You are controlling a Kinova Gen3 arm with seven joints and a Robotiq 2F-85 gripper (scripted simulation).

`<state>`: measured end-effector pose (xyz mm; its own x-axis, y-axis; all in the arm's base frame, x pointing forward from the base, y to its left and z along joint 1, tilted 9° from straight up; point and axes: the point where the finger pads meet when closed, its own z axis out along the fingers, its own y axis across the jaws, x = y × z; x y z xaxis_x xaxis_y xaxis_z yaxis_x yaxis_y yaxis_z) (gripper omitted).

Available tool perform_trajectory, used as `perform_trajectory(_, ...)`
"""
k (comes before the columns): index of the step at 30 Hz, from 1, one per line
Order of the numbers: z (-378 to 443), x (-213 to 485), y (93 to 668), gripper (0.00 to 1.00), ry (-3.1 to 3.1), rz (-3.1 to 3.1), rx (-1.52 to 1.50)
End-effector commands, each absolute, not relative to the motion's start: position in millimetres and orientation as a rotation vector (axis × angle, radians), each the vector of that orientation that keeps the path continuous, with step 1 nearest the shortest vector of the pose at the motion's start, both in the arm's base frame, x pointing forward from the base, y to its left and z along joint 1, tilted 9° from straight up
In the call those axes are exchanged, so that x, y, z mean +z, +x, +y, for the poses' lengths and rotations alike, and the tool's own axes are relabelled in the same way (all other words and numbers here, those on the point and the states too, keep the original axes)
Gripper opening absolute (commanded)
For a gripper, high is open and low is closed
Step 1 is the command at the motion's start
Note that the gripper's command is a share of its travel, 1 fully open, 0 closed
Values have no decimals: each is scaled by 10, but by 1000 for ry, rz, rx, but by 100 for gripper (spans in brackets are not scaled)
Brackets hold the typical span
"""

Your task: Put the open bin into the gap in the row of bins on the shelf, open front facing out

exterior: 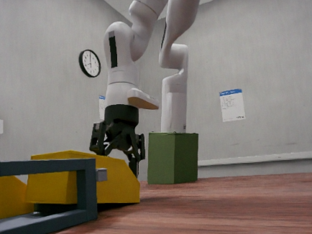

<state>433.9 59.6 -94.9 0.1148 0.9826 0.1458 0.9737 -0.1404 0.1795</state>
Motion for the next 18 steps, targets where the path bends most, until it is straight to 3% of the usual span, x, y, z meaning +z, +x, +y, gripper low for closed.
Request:
perform_trajectory(1, 603, -990, 4356, 100, 2316, 2033, 359)
perform_trajectory(18, 610, -1051, 4370, 100, 2316, 2033, 359)
